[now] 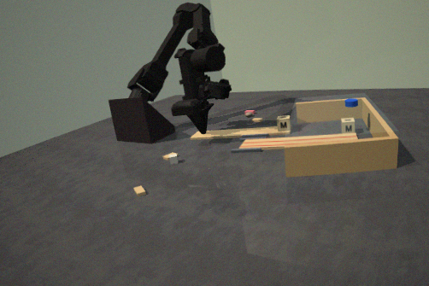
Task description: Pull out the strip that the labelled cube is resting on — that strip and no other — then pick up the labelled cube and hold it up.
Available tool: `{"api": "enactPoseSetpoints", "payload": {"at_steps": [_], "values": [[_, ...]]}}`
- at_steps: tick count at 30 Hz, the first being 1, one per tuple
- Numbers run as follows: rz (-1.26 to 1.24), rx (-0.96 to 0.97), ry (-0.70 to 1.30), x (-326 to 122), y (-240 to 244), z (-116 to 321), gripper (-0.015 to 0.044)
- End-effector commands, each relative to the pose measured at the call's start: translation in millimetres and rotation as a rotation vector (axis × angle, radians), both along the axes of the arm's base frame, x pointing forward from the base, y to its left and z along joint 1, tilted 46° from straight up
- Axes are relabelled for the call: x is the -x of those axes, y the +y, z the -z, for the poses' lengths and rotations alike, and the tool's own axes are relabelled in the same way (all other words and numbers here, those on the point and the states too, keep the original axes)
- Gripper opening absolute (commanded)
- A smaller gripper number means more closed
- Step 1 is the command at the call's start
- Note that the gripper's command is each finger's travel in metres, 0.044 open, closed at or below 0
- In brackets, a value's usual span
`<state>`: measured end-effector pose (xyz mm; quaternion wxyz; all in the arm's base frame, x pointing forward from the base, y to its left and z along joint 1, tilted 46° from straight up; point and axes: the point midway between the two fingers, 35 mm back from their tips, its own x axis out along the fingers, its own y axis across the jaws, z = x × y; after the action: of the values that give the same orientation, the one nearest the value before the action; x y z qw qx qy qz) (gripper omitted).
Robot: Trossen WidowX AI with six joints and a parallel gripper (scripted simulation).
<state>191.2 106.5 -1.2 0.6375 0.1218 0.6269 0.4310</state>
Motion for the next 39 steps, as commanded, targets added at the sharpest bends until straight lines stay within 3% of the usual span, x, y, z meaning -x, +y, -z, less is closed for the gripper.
{"api": "enactPoseSetpoints", "payload": {"at_steps": [1,16,25,39], "values": [[-0.01,0.009,0.015,12.1,-2.3,3.7,0.0],[-0.01,0.01,0.016,24.8,-8.0,6.3,0.0],[-0.01,0.011,0.015,9.2,-36.4,-24.9,0.0],[-0.035,0.004,-0.013,-42.5,-16.1,-37.3,0.0367]]}}
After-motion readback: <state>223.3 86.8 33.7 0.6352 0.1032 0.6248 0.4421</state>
